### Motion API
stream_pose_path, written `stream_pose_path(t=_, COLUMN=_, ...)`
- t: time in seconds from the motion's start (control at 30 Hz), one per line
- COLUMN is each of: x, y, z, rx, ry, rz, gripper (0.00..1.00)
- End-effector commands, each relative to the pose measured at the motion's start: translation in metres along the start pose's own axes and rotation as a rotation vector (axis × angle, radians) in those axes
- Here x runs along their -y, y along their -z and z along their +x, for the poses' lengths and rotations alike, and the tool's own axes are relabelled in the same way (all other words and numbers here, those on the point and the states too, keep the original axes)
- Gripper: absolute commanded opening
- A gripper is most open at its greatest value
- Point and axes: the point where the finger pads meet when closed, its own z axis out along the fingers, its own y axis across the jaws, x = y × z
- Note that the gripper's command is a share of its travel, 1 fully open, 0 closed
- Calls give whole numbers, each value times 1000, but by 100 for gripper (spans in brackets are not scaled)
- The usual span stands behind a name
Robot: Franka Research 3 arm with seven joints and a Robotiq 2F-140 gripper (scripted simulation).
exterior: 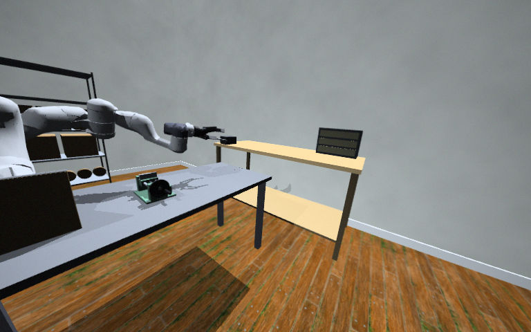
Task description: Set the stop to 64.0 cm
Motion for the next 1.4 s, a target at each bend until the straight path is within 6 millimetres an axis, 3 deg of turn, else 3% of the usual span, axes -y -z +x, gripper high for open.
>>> stream_pose_path(t=0.0, x=0, y=0, z=0, rx=0, ry=0, rz=0, gripper=100)
stream_pose_path(t=1.17, x=-1, y=0, z=0, rx=1, ry=-1, rz=-2, gripper=100)
stream_pose_path(t=1.27, x=-17, y=-1, z=-7, rx=17, ry=-18, rz=-25, gripper=100)
stream_pose_path(t=1.37, x=-60, y=-3, z=-26, rx=62, ry=-66, rz=-91, gripper=100)
